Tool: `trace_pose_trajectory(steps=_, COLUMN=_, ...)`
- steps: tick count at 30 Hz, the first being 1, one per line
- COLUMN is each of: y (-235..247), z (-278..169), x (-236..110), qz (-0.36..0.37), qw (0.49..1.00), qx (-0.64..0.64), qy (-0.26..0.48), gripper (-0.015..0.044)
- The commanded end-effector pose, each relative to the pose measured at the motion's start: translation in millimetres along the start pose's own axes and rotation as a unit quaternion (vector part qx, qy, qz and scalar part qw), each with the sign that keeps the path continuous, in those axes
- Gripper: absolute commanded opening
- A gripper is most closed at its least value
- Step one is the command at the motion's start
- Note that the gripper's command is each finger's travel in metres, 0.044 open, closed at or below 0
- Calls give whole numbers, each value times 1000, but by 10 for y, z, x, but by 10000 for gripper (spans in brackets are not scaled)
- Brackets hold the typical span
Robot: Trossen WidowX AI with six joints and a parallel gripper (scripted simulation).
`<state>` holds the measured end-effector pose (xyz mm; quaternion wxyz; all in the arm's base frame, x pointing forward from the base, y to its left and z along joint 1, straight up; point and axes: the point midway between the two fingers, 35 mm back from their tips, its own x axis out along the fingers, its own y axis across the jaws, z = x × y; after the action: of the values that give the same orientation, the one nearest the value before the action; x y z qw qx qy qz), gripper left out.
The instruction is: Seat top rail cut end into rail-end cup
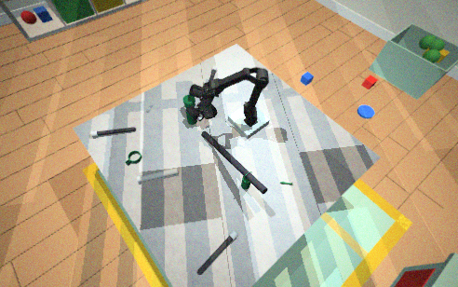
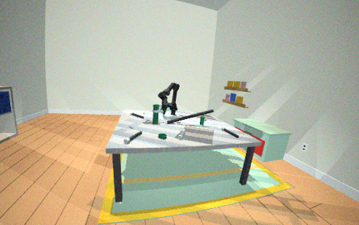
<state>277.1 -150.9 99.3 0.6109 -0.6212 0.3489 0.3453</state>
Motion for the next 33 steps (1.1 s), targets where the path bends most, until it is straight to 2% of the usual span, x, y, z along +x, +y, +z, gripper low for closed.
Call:
trace_pose_trajectory(steps=1, y=0, z=0, x=0, qz=0, qw=1000, qx=0, qy=0, gripper=0)
trace_pose_trajectory(steps=9, y=0, z=0, x=0, qz=0, qw=1000, qx=0, qy=0, gripper=0)
trace_pose_trajectory(steps=19, y=-4, z=6, x=-5, qz=0, qw=1000, qx=0, qy=0, gripper=262)
trace_pose_trajectory(steps=26, y=-120, z=209, x=-176, qz=0, qw=1000, qx=-1, qy=-2, gripper=440)
trace_pose_trajectory(steps=33, y=-201, z=402, x=-347, qz=0, qw=1000, qx=-1, qy=-3, gripper=440)
